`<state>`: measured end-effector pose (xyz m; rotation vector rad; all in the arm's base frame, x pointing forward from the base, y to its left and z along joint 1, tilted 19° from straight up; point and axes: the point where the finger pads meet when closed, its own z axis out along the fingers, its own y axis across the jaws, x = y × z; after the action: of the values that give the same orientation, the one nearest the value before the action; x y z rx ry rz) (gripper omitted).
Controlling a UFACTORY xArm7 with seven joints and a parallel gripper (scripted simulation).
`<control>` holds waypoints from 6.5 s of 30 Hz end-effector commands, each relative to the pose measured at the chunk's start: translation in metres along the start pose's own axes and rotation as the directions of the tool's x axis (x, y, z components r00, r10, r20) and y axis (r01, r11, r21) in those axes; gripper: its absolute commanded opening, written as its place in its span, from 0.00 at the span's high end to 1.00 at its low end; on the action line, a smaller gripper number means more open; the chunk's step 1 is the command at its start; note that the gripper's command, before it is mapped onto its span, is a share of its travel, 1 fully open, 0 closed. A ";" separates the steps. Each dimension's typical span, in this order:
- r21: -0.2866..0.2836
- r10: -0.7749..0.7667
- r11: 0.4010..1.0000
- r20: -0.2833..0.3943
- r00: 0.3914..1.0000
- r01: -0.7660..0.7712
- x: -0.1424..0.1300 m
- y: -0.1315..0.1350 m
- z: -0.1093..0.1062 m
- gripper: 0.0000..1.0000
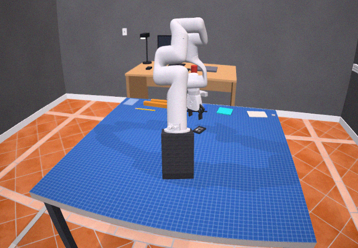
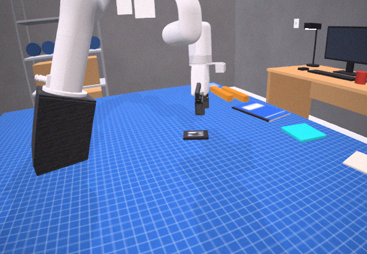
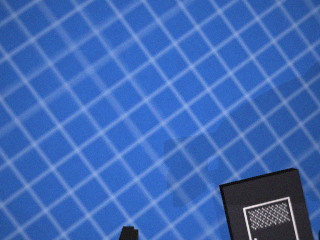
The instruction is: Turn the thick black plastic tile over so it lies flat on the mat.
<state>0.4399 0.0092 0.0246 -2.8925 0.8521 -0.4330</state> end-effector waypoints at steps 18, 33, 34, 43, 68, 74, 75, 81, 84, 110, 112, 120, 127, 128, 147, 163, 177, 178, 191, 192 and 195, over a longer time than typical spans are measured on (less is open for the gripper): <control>0.025 -0.079 0.997 0.015 0.997 0.078 -0.004 0.022 0.005 0.00; 0.091 -0.212 0.973 0.020 0.977 0.210 -0.015 0.052 0.009 0.00; 0.091 -0.212 0.973 0.020 0.977 0.210 -0.015 0.052 0.009 0.00; 0.091 -0.212 0.973 0.020 0.977 0.210 -0.015 0.052 0.009 0.00; 0.091 -0.212 0.973 0.020 0.977 0.210 -0.015 0.052 0.009 0.00; 0.091 -0.213 0.973 0.021 0.977 0.211 -0.022 0.054 0.008 0.00; 0.091 -0.214 0.973 0.022 0.977 0.211 -0.029 0.056 0.007 0.00; 0.092 -0.212 0.973 0.021 0.977 0.210 -0.048 0.061 0.004 0.24; 0.092 -0.212 0.973 0.021 0.977 0.210 -0.048 0.061 0.004 0.24; 0.092 -0.212 0.973 0.021 0.977 0.210 -0.048 0.061 0.004 0.24; 0.092 -0.212 0.973 0.021 0.977 0.210 -0.048 0.061 0.004 0.24; 0.092 -0.212 0.973 0.021 0.977 0.210 -0.048 0.061 0.004 0.24; 0.092 -0.212 0.973 0.021 0.977 0.210 -0.048 0.060 0.005 0.24; 0.092 -0.212 0.973 0.021 0.977 0.210 -0.048 0.060 0.005 0.24; 0.092 -0.212 0.973 0.021 0.977 0.210 -0.049 0.059 0.016 0.24; 0.092 -0.212 0.973 0.021 0.977 0.210 -0.050 0.058 0.033 0.24; 0.092 -0.212 0.973 0.021 0.977 0.210 -0.050 0.057 0.043 0.24; 0.092 -0.212 0.973 0.021 0.977 0.210 -0.050 0.057 0.043 0.24; 0.092 -0.212 0.973 0.021 0.977 0.210 -0.050 0.057 0.044 0.24; 0.092 -0.212 0.973 0.021 0.977 0.210 -0.050 0.057 0.044 0.24; 0.092 -0.212 0.973 0.021 0.977 0.210 -0.050 0.057 0.044 0.24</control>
<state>0.3824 -0.0106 -0.0396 -2.9088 0.5077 -0.4285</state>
